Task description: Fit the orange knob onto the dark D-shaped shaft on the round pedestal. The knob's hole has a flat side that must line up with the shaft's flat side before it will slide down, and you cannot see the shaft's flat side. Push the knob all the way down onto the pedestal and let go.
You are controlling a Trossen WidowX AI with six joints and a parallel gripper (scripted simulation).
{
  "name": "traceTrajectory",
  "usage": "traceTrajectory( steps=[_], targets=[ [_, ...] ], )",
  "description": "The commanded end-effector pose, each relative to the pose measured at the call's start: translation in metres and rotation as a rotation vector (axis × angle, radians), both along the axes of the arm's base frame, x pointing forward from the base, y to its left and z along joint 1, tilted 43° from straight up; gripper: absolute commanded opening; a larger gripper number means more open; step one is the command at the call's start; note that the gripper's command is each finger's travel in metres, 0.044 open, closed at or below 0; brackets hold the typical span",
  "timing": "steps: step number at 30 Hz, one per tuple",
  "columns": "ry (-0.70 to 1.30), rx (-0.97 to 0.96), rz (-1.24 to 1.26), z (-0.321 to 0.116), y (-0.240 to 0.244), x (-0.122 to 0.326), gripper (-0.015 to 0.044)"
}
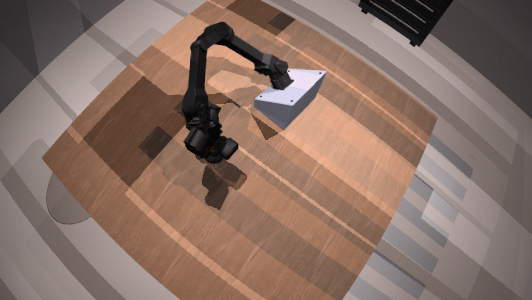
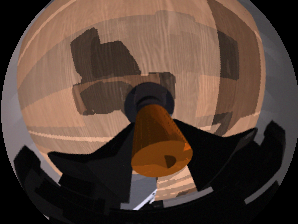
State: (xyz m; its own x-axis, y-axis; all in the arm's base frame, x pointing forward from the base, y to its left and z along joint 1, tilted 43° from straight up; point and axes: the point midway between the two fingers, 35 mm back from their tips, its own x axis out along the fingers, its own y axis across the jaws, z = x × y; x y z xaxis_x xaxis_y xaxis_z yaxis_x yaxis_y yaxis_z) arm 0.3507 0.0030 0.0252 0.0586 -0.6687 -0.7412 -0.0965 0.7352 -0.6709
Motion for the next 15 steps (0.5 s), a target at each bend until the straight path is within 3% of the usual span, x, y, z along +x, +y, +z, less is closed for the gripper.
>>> traceTrajectory(
  steps=[1,15],
  targets=[
    [0.003,-0.003,0.004,-0.0003,-0.0006,-0.0002,0.0000],
    [0.003,-0.003,0.004,0.0016,0.0023,-0.0009,0.0000]
  ],
)
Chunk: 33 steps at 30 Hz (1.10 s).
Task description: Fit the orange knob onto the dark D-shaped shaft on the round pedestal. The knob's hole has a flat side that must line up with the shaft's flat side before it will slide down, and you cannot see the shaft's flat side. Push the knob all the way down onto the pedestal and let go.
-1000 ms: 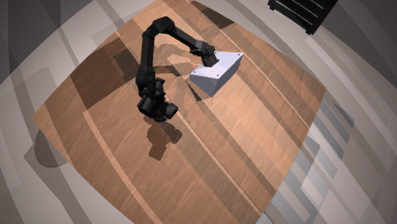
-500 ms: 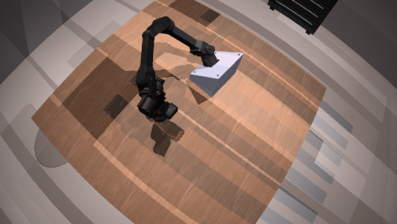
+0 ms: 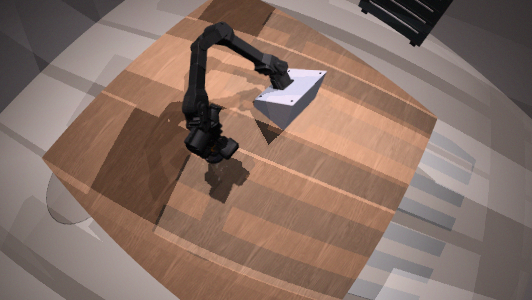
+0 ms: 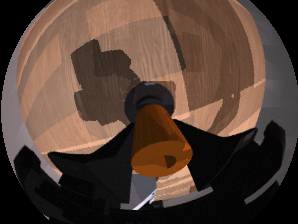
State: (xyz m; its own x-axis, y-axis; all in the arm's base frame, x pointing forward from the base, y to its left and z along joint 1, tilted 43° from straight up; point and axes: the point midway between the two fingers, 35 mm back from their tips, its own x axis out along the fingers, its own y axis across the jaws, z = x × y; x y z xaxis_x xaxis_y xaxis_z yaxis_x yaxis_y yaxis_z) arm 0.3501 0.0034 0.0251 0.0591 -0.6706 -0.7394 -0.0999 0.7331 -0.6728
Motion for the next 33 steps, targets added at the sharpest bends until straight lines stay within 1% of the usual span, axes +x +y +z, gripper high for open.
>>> traceTrajectory(
  steps=[1,4,11,33],
  targets=[
    [0.001,0.000,0.001,0.0022,0.0023,0.0000,0.0000],
    [0.018,-0.002,0.020,0.0028,0.0026,0.0004,0.0000],
    [0.141,-0.013,0.156,0.0013,0.0009,0.0017,0.0000],
    [0.141,-0.013,0.156,-0.0007,-0.0003,0.0002,0.0000]
  ],
)
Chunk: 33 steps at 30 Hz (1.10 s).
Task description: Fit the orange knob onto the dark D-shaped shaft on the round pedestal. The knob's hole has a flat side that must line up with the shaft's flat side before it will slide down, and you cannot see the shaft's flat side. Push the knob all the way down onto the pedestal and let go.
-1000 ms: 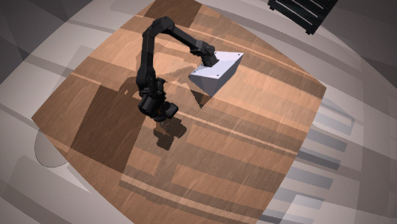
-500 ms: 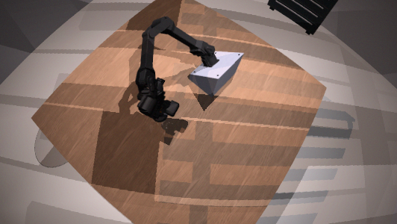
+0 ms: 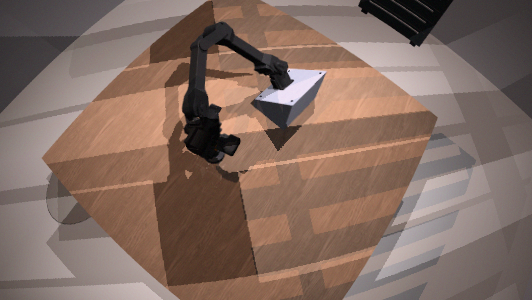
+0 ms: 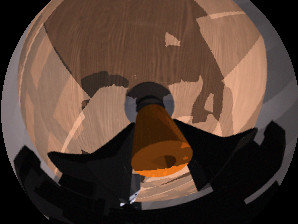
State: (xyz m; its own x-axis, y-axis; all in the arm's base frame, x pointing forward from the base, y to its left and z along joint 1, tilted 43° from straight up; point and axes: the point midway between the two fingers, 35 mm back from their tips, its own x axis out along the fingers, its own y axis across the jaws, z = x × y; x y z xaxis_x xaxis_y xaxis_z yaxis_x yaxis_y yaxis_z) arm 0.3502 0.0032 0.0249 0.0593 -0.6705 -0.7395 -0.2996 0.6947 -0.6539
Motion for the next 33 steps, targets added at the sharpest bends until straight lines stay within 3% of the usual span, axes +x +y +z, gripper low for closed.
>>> traceTrajectory(
  steps=[1,33],
  targets=[
    [0.004,-0.001,0.004,-0.0006,0.0000,0.0003,0.0000],
    [0.145,-0.013,0.159,-0.0002,0.0003,-0.0002,0.0000]
  ],
)
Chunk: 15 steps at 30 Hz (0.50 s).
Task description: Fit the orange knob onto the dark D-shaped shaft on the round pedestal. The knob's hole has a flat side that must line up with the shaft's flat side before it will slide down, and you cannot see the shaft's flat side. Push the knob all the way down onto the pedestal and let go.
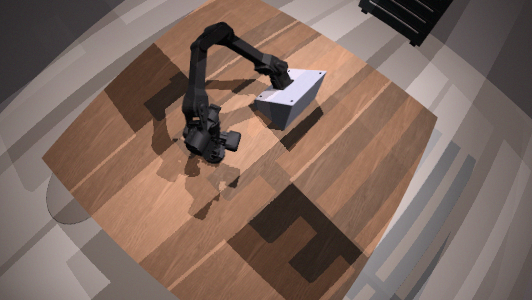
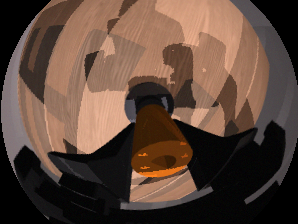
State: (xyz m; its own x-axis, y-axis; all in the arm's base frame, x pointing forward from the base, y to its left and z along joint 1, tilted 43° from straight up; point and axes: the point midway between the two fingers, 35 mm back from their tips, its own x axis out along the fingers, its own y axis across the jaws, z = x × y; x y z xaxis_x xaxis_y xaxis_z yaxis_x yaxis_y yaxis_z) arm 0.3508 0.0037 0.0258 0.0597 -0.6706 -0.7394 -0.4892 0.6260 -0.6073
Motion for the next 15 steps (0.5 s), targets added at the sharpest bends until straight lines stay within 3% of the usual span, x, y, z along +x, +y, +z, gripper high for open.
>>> traceTrajectory(
  steps=[1,15],
  targets=[
    [0.006,-0.001,0.006,-0.0013,-0.0004,-0.0006,0.0000],
    [0.006,-0.001,0.006,-0.0022,-0.0016,0.0003,0.0000]
  ],
)
